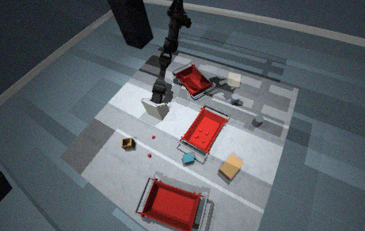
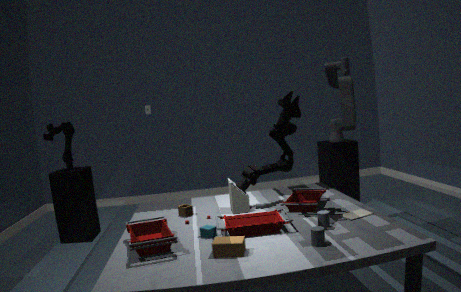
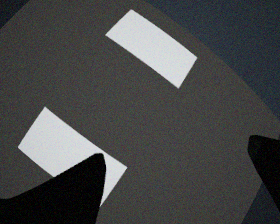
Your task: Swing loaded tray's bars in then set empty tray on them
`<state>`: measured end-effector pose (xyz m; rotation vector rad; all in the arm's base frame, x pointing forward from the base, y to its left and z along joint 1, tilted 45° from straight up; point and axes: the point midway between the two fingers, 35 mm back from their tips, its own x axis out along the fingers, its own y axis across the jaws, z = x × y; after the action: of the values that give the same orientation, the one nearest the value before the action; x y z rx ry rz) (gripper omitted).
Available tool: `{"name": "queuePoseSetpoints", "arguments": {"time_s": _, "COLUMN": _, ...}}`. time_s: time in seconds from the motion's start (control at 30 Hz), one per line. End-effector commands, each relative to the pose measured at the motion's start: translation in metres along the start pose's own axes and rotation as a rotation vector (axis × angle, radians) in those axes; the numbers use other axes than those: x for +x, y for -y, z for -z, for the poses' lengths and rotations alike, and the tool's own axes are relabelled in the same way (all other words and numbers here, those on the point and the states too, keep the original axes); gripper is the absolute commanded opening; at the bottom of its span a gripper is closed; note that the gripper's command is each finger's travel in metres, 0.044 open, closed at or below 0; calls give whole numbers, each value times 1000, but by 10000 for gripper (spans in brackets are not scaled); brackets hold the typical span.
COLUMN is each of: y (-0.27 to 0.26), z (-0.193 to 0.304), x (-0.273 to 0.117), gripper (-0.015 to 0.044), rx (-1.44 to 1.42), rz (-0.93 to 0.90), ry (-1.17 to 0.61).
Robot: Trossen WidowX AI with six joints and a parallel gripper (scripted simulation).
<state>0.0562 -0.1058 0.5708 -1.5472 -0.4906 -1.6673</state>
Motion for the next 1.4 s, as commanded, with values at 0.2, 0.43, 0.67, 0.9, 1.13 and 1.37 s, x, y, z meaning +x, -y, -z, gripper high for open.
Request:
{"name": "queuePoseSetpoints", "arguments": {"time_s": 0.2, "y": 0, "z": 0, "x": 0, "gripper": 216, "rx": 0, "rz": 0, "ry": 0}}
{"name": "queuePoseSetpoints", "arguments": {"time_s": 0.43, "y": -66, "z": -9, "x": 6, "gripper": 86, "rx": -58, "rz": -222, "ry": 45}}
{"name": "queuePoseSetpoints", "arguments": {"time_s": 0.67, "y": -179, "z": -45, "x": -16, "gripper": 86, "rx": -104, "rz": -599, "ry": 210}}
{"name": "queuePoseSetpoints", "arguments": {"time_s": 0.9, "y": -266, "z": -102, "x": -73, "gripper": 86, "rx": -112, "rz": -928, "ry": 468}}
{"name": "queuePoseSetpoints", "arguments": {"time_s": 1.13, "y": -312, "z": -163, "x": -151, "gripper": 86, "rx": -128, "rz": -1157, "ry": 852}}
{"name": "queuePoseSetpoints", "arguments": {"time_s": 1.37, "y": -327, "z": -221, "x": -243, "gripper": 86, "rx": -95, "rz": -1301, "ry": 1290}}
